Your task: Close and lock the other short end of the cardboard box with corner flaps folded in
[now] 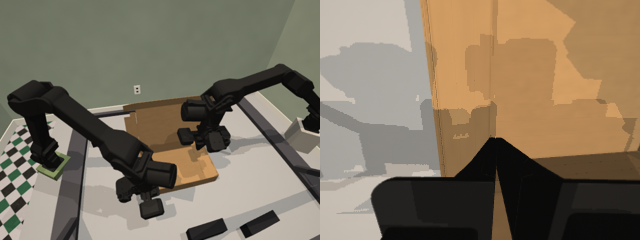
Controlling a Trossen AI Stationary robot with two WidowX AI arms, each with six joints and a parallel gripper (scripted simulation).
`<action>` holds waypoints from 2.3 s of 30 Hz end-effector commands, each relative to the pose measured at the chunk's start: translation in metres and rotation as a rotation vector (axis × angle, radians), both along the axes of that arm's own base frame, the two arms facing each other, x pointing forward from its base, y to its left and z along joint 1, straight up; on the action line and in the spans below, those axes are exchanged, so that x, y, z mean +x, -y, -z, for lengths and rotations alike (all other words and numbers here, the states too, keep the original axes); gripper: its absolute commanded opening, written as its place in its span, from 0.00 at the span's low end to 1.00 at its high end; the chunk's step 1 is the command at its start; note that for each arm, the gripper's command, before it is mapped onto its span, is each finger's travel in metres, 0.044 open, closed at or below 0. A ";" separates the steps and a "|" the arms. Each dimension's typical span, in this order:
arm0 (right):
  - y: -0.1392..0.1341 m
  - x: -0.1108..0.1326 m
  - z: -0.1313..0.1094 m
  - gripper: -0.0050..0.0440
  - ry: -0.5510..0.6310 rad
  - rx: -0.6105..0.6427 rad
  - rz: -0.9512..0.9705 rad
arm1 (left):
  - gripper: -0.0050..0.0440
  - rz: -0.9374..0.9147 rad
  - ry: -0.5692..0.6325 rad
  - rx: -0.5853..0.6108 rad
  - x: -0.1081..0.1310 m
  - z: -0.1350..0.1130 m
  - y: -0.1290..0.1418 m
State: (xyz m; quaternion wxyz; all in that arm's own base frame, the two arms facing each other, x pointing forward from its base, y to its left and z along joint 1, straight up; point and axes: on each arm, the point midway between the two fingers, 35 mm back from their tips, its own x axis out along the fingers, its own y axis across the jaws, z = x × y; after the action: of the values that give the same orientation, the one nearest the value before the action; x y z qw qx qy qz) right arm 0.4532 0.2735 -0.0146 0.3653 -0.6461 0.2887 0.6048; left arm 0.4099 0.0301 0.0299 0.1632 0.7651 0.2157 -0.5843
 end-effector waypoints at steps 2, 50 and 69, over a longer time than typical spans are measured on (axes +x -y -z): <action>-0.003 0.005 -0.015 0.10 0.017 0.006 -0.006 | 0.10 0.003 0.029 -0.002 0.004 -0.010 0.000; -0.006 0.008 0.031 0.10 0.001 -0.003 -0.006 | 0.10 0.003 0.029 -0.002 0.004 -0.010 0.000; -0.004 0.003 0.035 0.10 -0.020 -0.016 -0.006 | 0.10 0.003 0.029 -0.002 0.004 -0.010 0.000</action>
State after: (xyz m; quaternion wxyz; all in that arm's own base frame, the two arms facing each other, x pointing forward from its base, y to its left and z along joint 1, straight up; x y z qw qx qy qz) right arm 0.4538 0.2760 -0.0627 0.3510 -0.6398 0.3010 0.6139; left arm 0.4104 0.0305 0.0300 0.1634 0.7658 0.2161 -0.5832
